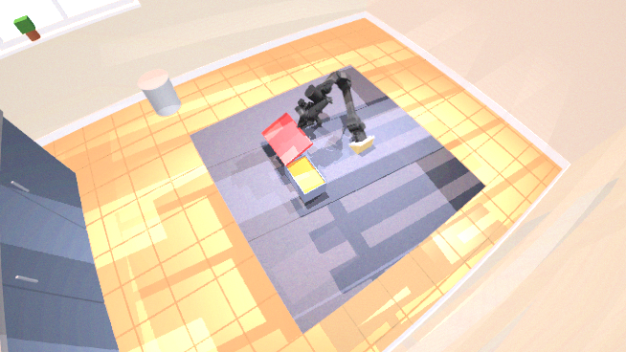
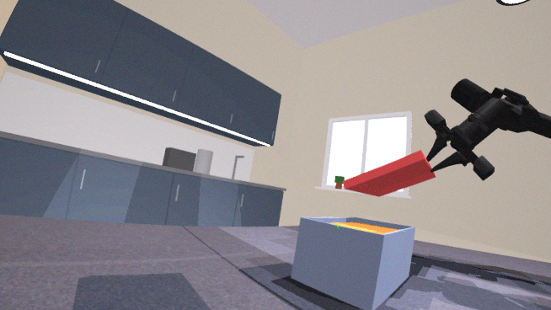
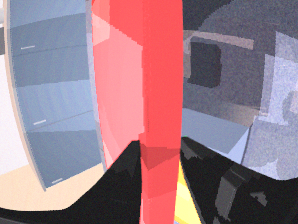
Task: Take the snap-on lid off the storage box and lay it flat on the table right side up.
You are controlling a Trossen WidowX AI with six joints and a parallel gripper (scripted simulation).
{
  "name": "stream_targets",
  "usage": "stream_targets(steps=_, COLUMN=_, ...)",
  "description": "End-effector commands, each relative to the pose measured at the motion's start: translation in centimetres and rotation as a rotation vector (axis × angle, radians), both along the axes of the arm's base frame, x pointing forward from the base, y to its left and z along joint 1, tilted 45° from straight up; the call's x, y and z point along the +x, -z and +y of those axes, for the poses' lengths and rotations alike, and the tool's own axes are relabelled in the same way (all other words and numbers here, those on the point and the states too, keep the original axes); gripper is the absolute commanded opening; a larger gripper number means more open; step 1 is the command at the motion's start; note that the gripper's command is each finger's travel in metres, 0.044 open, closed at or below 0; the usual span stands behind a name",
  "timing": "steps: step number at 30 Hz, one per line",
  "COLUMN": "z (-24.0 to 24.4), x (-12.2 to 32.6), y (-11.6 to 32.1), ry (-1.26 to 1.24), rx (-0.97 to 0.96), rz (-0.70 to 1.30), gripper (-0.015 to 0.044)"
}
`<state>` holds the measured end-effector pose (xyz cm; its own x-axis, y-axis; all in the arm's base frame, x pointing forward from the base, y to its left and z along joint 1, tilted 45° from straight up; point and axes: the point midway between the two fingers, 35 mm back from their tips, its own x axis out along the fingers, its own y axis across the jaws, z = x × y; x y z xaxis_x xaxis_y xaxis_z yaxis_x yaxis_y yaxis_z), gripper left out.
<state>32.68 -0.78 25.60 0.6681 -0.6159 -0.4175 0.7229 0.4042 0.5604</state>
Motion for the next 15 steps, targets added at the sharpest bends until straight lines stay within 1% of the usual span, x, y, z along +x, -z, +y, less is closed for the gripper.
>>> stream_targets(steps=1, z=-0.3, x=-0.1, y=-1.2, ry=-0.01, rx=0.009, rz=-0.016, gripper=0.0)
stream_targets(steps=15, z=-2.2, x=-0.8, y=-3.2, ry=-0.01, rx=0.009, rz=-0.016, gripper=0.0)
